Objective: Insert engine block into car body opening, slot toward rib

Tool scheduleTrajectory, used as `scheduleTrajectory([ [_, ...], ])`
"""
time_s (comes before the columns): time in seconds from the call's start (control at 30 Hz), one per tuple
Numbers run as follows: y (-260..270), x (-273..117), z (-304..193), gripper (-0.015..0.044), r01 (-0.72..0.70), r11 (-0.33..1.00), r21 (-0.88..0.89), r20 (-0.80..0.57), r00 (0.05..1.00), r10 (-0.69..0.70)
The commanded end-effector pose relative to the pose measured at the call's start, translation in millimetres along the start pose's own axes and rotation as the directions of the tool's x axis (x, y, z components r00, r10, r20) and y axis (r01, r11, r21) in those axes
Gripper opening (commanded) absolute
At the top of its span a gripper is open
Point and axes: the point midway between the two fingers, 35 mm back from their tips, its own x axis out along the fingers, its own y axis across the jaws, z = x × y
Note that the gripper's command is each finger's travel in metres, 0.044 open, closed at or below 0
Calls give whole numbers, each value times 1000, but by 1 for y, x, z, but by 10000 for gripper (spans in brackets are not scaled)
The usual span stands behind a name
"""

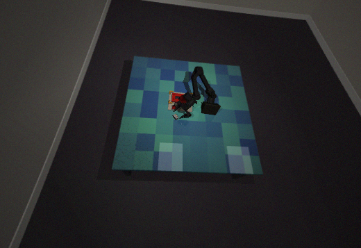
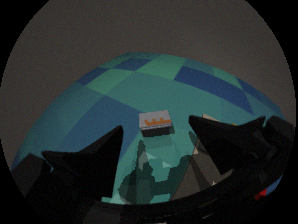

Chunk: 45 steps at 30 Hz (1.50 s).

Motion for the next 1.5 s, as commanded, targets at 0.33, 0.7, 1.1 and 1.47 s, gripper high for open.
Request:
scheduleTrajectory([
  [0.33, 2, 11, 0, 440, -27, 999, 43, -43, 999, 29],
  [0.7, 9, 47, 5, 440, -78, 972, 220, -293, 946, 142],
  [1.1, 9, 48, 16, 440, -44, 977, 210, -603, 781, 165],
  [1.47, 1, 15, 40, 440, -3, 999, 41, -827, 561, 36],
])
